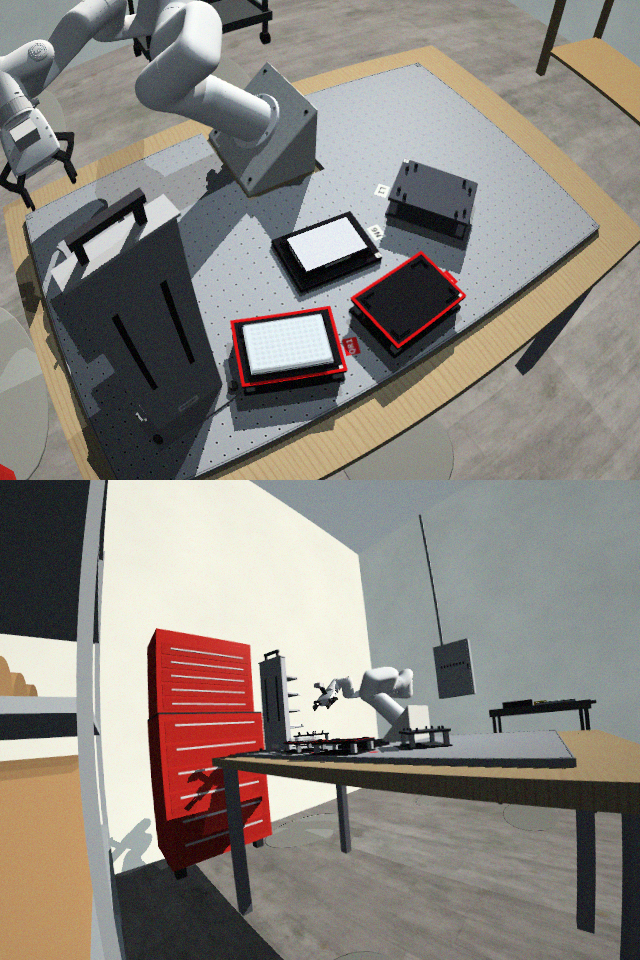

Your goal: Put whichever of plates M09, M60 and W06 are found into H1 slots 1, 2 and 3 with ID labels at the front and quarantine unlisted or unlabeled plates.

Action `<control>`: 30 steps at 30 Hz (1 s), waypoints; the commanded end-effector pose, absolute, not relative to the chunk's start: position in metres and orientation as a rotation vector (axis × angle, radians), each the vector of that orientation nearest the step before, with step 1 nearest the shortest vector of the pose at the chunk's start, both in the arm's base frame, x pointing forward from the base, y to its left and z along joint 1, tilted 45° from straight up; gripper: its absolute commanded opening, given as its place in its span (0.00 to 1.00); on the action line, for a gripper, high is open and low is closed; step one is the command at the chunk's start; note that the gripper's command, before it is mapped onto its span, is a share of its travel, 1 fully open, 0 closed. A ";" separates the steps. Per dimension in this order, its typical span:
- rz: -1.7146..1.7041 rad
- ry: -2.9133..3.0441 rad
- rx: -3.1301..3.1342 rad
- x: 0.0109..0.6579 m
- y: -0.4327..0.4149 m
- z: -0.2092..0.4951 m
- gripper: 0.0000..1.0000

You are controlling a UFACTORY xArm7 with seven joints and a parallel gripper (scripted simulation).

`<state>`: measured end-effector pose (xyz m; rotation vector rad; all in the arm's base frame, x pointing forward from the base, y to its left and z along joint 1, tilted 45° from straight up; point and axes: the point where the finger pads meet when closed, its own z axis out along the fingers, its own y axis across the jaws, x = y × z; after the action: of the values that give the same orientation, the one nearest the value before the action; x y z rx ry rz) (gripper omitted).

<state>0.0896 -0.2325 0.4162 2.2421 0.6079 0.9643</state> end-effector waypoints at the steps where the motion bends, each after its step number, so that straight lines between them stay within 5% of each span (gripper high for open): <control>1: 1.017 0.629 2.222 0.089 -0.232 0.417 1.00; 30: 1.533 0.818 2.001 0.089 -0.232 0.417 1.00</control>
<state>0.0896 -0.2325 0.4162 2.0395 0.7918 1.4662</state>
